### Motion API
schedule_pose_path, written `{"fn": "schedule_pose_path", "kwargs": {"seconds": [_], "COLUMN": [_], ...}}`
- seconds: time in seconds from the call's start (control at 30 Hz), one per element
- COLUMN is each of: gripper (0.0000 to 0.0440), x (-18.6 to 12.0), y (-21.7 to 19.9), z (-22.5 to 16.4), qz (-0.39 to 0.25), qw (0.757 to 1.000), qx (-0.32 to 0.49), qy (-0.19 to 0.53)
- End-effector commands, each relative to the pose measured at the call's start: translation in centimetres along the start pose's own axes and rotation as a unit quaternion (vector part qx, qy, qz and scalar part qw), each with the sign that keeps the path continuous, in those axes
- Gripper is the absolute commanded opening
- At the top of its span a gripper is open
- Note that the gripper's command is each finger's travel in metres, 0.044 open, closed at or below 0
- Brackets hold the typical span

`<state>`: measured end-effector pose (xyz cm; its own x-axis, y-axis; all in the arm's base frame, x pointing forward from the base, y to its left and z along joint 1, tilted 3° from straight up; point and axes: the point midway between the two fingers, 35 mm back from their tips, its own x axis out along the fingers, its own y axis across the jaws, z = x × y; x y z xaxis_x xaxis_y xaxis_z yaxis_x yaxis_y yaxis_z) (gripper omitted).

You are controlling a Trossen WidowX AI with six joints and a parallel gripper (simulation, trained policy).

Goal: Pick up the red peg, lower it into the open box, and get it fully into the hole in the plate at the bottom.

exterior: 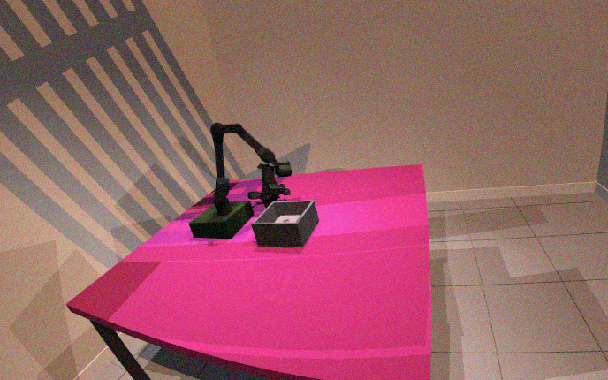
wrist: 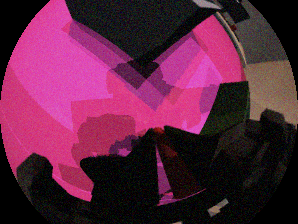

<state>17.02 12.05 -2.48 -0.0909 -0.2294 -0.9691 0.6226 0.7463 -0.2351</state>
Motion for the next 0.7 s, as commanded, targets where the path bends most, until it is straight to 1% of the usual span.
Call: {"fn": "schedule_pose_path", "kwargs": {"seconds": [0.0,0.37,0.67], "gripper": [0.0,0.0,0.0], "x": [-1.2,-5.5,-8.6], "y": [0.2,0.3,0.0], "z": [0.9,3.9,7.3], "qz": [0.005,0.015,0.022], "qw": [1.0,0.999,0.995], "qx": [0.001,0.02,0.065], "qy": [-0.014,-0.049,-0.071]}}
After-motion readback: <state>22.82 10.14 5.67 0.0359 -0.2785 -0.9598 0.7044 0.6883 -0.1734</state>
